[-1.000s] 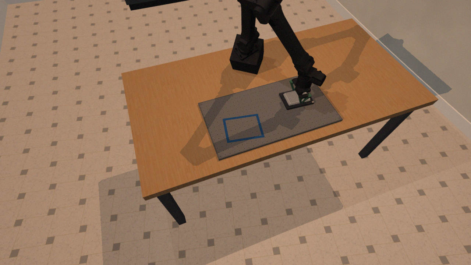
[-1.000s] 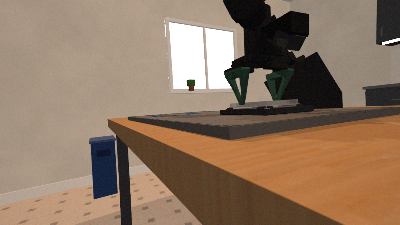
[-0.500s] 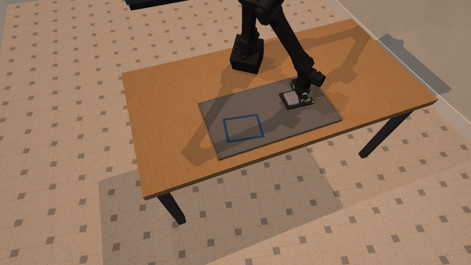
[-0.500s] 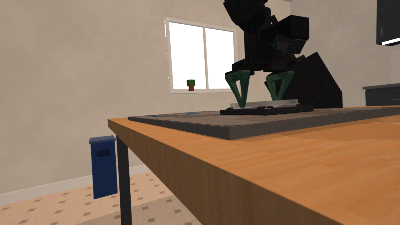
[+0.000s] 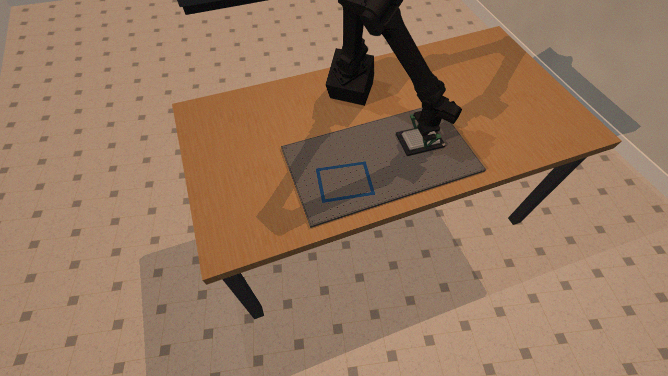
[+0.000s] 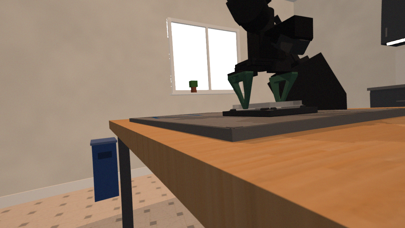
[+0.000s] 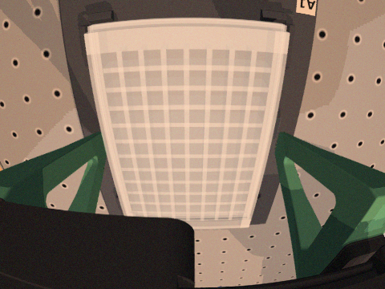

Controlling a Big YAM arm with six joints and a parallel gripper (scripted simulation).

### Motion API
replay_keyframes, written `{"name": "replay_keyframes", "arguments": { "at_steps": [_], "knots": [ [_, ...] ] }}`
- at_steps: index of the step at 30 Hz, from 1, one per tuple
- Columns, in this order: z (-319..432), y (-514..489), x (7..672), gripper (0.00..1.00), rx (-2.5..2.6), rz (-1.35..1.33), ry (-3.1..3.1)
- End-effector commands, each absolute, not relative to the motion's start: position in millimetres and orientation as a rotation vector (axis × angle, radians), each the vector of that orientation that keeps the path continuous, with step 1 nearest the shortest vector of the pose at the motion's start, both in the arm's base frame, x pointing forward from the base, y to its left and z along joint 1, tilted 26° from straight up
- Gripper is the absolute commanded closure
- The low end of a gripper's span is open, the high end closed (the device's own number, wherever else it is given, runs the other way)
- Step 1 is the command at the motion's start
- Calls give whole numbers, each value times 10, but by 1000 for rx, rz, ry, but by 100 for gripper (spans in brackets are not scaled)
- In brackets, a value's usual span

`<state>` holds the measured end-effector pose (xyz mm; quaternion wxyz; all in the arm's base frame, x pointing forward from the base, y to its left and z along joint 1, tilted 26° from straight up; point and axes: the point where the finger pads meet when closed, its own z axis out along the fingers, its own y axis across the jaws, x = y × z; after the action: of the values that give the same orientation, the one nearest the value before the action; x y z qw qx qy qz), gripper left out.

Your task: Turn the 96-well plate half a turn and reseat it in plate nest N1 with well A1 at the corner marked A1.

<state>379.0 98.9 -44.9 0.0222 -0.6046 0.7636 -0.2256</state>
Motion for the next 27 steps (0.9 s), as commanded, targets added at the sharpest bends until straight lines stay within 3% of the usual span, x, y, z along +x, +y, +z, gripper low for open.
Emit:
{"name": "replay_keyframes", "arguments": {
  "at_steps": [1, 21, 22, 27],
  "knots": [
    [-487, 962, 3806, 0, -1878, -692, 2371],
    [-487, 962, 3806, 0, -1878, -692, 2371],
    [-487, 962, 3806, 100, -1878, -692, 2371],
    [-455, 981, 3868, 100, -1859, -701, 2367]
  ]
}}
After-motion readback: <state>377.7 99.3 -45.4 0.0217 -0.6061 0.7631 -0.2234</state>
